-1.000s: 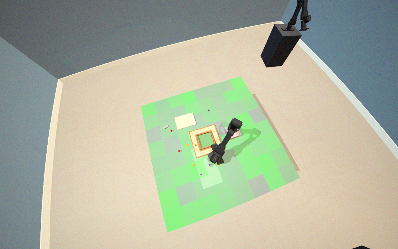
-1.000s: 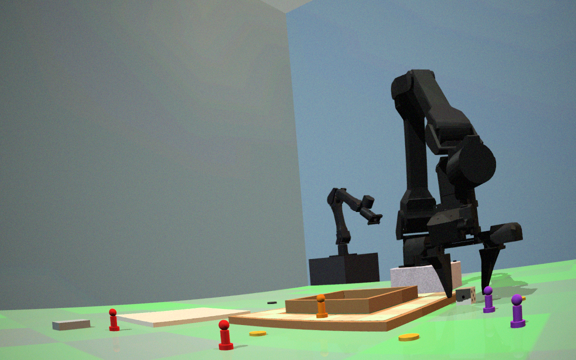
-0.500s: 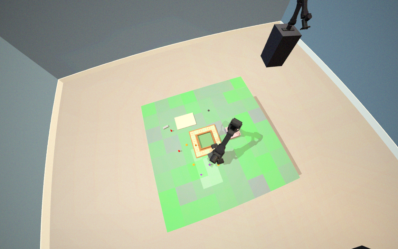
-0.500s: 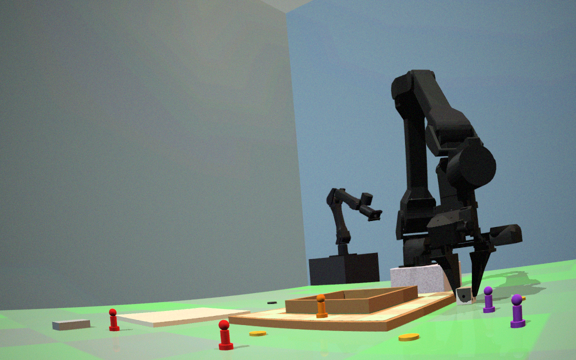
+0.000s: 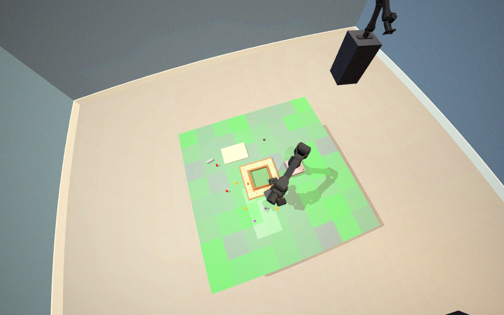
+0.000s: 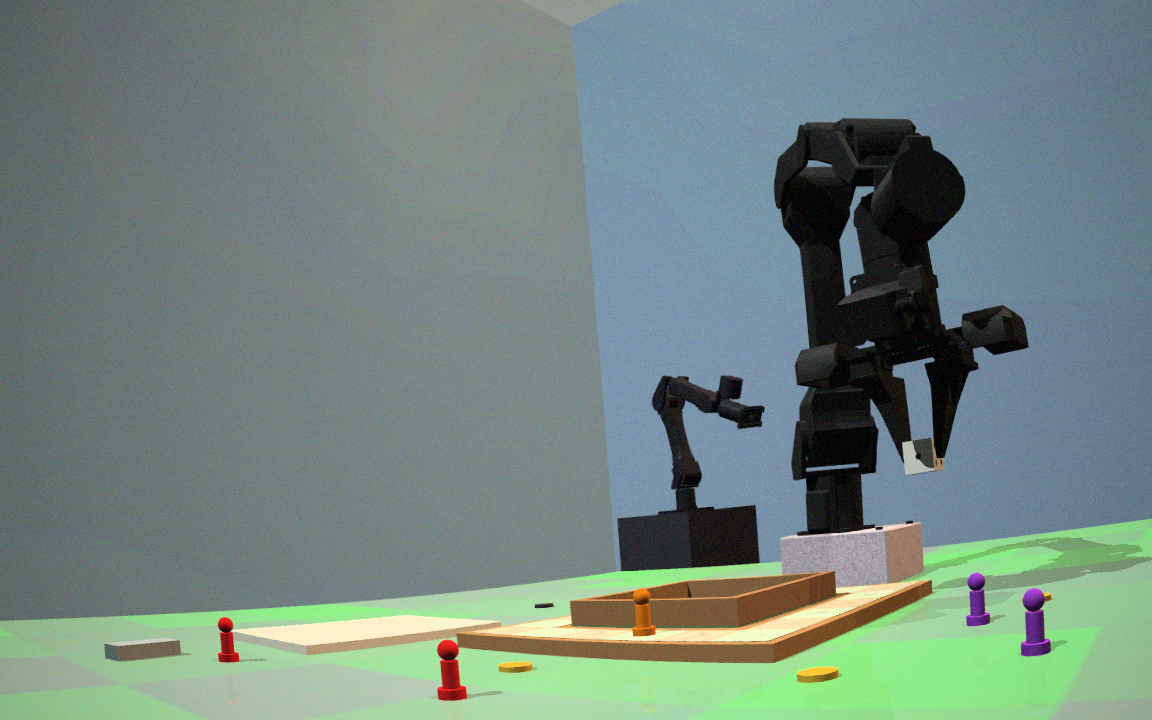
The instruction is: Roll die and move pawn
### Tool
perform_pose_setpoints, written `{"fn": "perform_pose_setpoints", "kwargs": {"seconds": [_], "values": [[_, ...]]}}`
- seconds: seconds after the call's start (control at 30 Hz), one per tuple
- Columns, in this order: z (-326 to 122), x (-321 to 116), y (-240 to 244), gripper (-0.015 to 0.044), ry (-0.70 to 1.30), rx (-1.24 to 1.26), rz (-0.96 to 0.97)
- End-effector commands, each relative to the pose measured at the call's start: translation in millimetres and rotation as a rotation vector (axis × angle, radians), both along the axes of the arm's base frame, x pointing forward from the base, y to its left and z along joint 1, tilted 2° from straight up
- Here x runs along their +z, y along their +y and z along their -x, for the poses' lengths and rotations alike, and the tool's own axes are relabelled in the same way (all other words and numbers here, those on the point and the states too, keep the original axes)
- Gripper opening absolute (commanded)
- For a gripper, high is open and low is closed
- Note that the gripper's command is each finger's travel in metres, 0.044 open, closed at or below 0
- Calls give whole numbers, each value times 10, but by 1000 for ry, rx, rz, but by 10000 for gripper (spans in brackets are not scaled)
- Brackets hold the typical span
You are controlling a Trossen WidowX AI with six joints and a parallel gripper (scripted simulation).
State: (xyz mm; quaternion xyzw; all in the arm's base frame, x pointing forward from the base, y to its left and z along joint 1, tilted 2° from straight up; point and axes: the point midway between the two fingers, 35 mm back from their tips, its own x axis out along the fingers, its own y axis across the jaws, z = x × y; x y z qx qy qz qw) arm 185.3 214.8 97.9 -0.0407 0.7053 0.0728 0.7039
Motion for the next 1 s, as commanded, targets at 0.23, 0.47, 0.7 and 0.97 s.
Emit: {"fn": "perform_pose_setpoints", "kwargs": {"seconds": [0.23,0.47,0.7,0.97], "values": [[-130,111,-192,0,-5,6,6],[-347,26,-447,0,-7,11,8],[-530,-60,-727,0,-9,16,11],[-672,-147,-1025,0,-11,29,9]]}}
